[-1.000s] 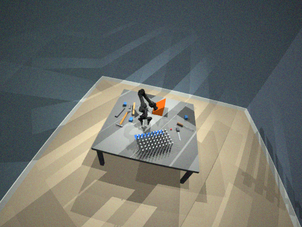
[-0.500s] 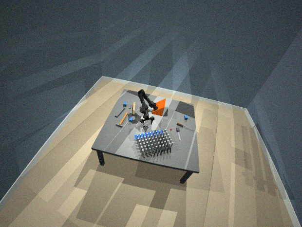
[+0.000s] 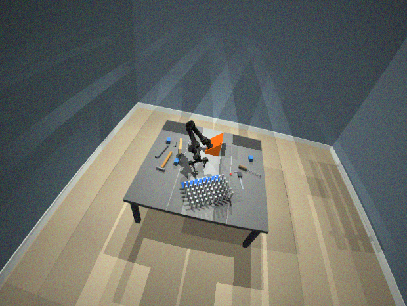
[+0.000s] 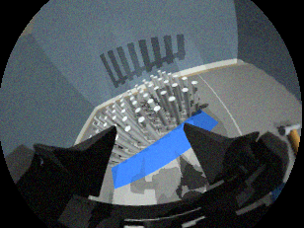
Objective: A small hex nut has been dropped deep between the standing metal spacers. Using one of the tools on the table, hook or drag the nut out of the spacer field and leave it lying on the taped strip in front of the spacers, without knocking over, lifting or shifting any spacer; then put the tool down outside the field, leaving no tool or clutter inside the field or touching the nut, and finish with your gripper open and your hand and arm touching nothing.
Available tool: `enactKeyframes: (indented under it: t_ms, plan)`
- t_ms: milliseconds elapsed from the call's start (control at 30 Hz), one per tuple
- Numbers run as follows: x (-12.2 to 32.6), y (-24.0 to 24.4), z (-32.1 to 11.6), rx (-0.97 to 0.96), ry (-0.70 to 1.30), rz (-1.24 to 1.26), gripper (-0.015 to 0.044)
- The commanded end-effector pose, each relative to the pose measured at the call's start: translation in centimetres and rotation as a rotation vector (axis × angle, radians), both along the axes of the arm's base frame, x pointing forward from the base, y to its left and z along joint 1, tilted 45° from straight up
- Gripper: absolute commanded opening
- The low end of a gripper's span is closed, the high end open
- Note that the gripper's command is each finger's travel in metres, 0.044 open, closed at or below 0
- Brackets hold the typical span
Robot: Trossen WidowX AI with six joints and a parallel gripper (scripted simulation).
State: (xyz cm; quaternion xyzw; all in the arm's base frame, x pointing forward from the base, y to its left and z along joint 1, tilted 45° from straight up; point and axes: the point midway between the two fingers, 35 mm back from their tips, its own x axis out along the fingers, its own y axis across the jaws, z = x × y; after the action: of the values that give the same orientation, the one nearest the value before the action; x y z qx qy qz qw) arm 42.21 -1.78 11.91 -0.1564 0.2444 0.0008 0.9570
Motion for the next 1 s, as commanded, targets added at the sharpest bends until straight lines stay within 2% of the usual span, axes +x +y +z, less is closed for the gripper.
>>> enactKeyframes:
  t_ms: [0,400,667,967]
  plan:
    - [0.0,-0.1,-0.1,-0.001,0.001,0.003,0.044]
    - [0.1,0.2,-0.2,0.0,0.008,0.007,0.044]
    - [1.3,11.1,-7.4,-0.006,0.304,0.197,0.044]
    - [-1.8,20.5,-13.5,-0.104,0.559,0.408,0.044]
